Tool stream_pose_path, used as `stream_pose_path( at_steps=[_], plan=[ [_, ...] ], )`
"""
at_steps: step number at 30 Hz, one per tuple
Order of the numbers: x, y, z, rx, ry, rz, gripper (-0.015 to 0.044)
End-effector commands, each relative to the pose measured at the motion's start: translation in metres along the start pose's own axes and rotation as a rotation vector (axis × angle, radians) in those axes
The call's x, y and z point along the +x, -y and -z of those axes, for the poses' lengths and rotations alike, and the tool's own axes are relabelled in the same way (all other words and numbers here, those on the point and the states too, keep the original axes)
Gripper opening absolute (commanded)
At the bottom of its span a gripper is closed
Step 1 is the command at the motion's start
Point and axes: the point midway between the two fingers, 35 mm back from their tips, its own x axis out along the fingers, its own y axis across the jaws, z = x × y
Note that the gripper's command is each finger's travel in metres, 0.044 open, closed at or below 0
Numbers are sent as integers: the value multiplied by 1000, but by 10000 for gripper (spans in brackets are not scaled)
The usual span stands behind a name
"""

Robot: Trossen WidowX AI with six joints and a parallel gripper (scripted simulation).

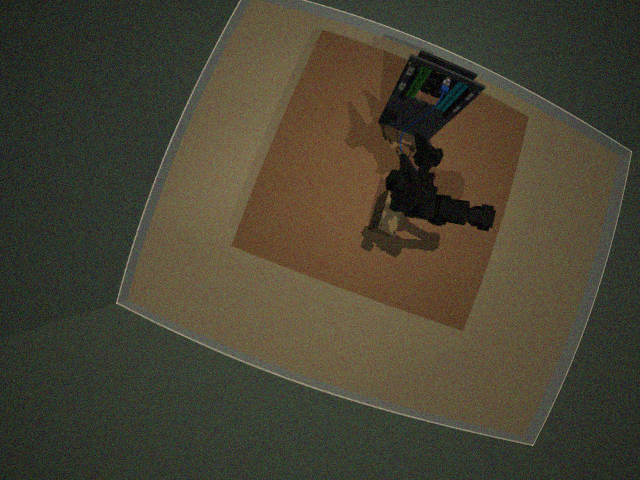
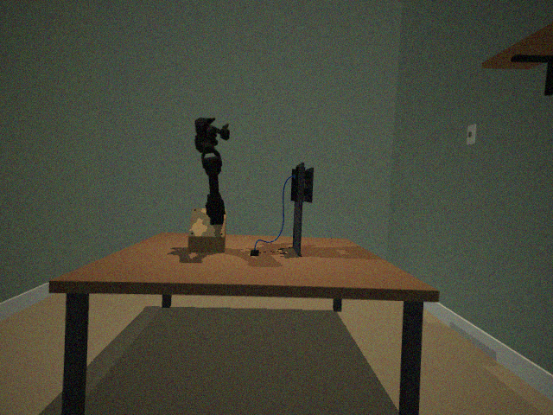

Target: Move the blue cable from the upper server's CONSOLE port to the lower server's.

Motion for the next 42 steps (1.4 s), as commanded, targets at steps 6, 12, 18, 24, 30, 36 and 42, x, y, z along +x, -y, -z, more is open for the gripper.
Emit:
stream_pose_path(
  at_steps=[6, 12, 18, 24, 30, 36, 42],
  plan=[
    [12, -52, -5, 438, -14, -104, 242],
    [17, -122, -13, 1023, -104, -232, 239],
    [11, -184, -22, 1551, -261, -317, 239],
    [2, -227, -29, 1930, -423, -347, 239],
    [-12, -268, -38, 2294, -624, -335, 239],
    [-30, -305, -46, 2637, -863, -267, 239],
    [-51, -340, -56, 2954, -1145, -119, 239]
  ],
)
